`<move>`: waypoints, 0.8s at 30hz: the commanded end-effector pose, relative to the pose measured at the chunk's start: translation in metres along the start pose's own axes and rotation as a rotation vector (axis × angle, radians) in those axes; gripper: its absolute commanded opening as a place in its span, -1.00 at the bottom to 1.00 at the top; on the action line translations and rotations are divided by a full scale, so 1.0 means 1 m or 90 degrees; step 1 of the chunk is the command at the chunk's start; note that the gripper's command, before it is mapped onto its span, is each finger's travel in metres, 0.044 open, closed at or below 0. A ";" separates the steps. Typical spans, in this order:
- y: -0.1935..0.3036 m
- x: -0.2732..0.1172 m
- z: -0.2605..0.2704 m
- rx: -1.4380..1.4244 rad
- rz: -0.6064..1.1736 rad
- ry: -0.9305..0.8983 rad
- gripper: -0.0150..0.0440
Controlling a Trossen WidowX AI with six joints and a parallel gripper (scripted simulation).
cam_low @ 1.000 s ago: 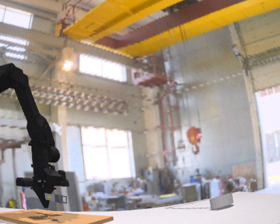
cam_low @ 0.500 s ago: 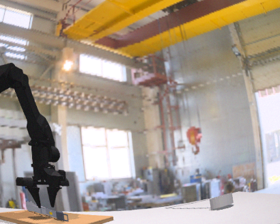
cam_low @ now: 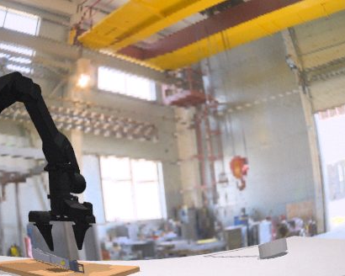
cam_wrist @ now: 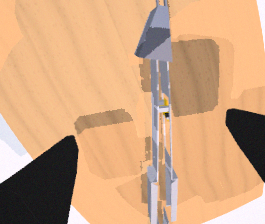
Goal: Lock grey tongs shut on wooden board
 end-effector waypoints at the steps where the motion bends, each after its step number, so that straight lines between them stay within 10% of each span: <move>1: -0.055 -0.032 0.017 0.010 0.001 -0.010 1.00; 24: -0.113 -0.114 0.016 0.020 -0.004 -0.017 1.00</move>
Point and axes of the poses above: the point midway between the two fingers, 35 mm back from their tips, its own x axis out along the fingers, its own z axis across the jaws, y = z × x, the point moved 7 cm from there along -x, back along the fingers
